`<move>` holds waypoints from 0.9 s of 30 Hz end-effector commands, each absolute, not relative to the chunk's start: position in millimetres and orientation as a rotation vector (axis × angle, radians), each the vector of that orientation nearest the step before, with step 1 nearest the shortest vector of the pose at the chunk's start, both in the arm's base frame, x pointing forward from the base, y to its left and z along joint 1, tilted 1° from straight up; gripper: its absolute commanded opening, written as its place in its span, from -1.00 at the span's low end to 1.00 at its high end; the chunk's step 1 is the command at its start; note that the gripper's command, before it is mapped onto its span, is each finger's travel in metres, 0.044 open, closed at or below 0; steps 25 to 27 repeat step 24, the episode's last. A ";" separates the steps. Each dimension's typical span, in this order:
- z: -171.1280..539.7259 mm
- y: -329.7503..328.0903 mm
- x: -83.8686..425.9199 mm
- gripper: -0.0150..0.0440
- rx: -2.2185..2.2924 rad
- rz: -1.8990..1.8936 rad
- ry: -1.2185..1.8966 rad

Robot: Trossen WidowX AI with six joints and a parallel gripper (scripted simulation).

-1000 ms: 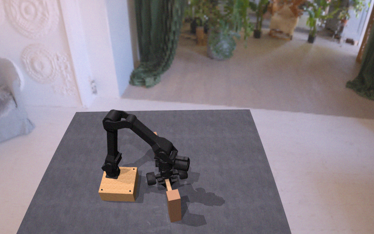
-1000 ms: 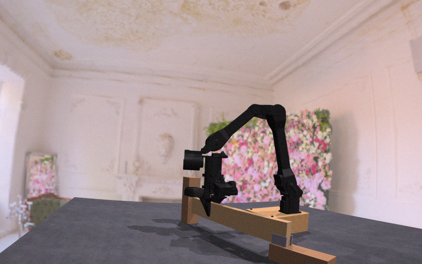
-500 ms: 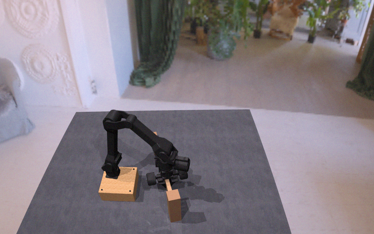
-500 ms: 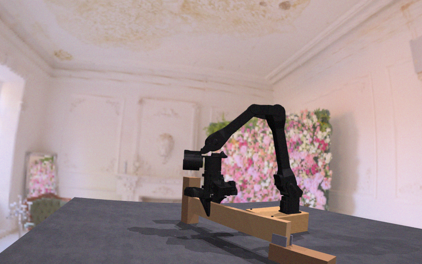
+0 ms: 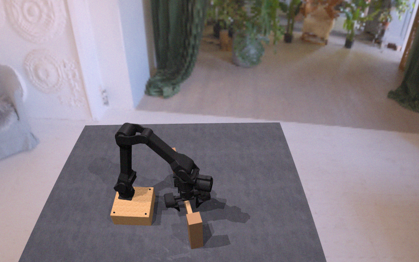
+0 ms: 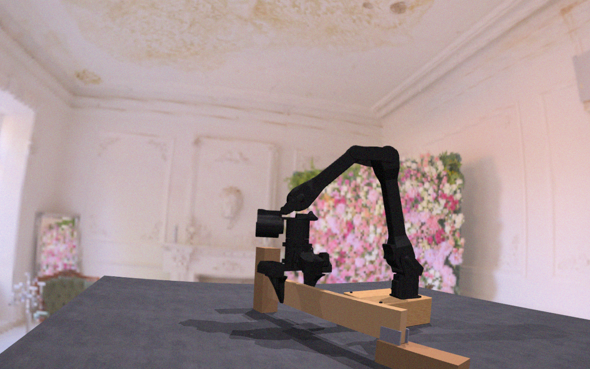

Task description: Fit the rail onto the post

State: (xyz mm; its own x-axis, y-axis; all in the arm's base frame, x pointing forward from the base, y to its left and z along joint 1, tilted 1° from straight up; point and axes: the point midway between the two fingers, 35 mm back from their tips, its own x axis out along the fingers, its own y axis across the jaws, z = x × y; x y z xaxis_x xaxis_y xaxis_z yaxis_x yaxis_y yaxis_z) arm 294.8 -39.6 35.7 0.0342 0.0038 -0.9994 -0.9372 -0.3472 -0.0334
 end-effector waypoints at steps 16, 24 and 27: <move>65.2 -10.9 282.9 1.00 -1.492 1.428 0.990; 65.2 -10.9 282.9 1.00 -1.492 1.428 0.990; 65.2 -10.9 282.9 1.00 -1.492 1.428 0.990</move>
